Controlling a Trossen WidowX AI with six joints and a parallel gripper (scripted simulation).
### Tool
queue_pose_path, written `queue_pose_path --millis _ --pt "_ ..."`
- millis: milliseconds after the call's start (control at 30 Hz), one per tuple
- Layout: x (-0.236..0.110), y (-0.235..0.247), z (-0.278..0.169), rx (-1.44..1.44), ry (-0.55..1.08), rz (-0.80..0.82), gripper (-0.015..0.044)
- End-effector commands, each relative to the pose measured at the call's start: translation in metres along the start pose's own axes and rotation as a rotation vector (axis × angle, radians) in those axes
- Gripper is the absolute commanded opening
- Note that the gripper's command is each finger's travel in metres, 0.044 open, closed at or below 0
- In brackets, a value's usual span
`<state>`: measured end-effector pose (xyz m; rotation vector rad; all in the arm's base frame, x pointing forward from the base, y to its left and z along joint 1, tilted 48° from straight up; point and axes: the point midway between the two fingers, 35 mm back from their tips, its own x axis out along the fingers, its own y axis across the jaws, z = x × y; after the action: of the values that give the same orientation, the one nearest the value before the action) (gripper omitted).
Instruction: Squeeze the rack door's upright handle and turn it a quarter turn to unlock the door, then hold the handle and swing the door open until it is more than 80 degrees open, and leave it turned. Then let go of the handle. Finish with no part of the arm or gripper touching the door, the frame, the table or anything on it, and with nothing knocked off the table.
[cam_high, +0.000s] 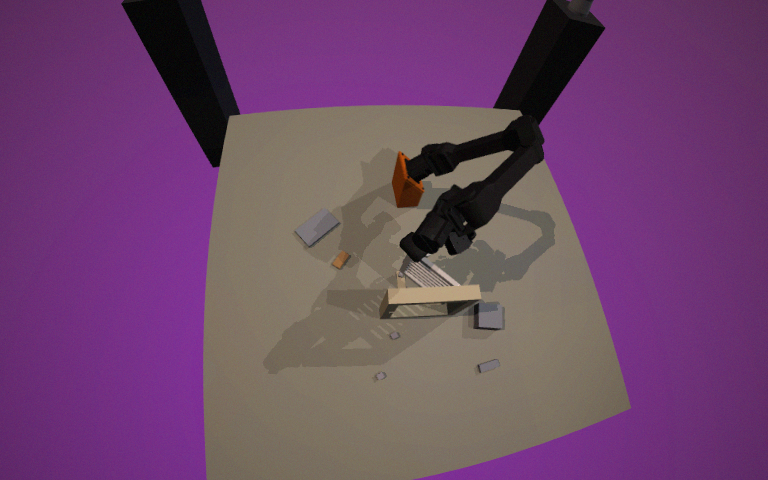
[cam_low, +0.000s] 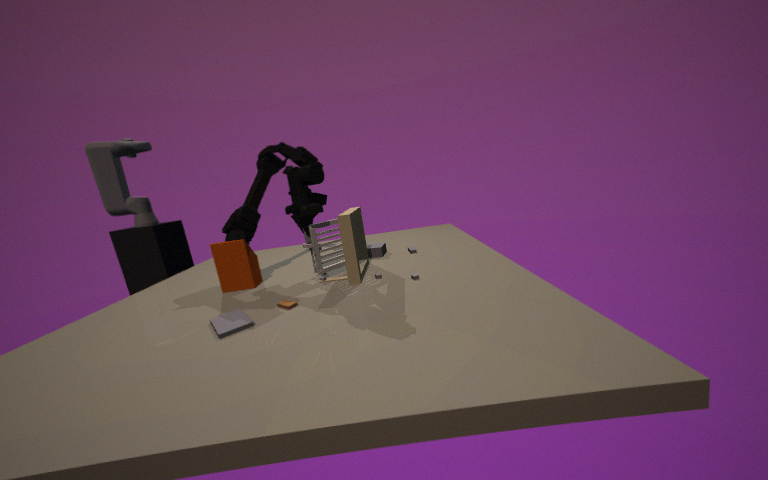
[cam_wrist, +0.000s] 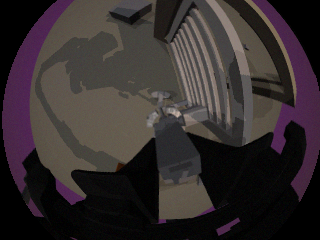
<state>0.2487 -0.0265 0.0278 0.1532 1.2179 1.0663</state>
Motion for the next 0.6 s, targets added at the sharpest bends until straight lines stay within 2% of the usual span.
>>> queue_pose_path --millis 0,567 --pt "0.0 0.011 0.003 0.088 -0.008 0.002 0.0023" --pt "0.0 0.048 0.018 0.358 -0.007 0.005 0.0023"
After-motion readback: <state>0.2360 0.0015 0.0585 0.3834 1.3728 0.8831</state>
